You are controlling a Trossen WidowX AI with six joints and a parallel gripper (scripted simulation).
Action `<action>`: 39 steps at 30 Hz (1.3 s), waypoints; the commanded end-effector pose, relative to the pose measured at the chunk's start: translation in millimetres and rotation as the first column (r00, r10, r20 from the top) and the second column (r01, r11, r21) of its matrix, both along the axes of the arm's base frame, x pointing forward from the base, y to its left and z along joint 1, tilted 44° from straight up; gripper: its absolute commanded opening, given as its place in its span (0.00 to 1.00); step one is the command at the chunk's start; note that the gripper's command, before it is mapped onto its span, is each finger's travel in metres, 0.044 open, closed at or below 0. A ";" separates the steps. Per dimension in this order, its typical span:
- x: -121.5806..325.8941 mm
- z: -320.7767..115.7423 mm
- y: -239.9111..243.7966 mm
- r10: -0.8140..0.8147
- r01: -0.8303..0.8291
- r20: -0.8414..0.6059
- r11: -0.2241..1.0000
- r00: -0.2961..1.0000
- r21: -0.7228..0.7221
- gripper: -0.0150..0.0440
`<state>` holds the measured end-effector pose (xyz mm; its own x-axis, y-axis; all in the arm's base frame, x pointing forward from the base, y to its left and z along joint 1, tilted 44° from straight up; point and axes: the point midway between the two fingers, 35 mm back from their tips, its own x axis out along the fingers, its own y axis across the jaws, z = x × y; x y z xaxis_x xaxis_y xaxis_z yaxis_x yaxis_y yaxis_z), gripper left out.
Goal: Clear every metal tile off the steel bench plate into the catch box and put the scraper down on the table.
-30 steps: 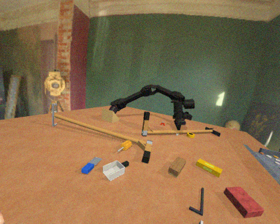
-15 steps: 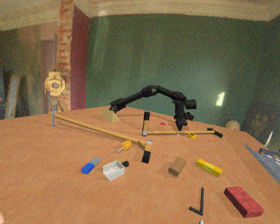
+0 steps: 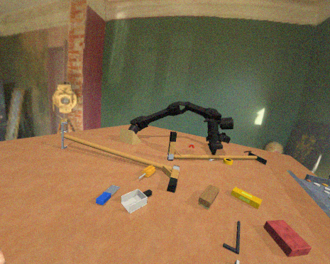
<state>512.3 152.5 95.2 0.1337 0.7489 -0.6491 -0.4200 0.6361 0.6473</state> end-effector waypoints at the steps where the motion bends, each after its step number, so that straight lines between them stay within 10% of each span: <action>1: 3.8 -8.3 -2.7 0.002 -0.002 -0.004 1.000 1.000 -0.004 0.25; 39: 22.9 -15.6 -16.6 -0.001 0.001 0.011 1.000 1.000 0.004 0.25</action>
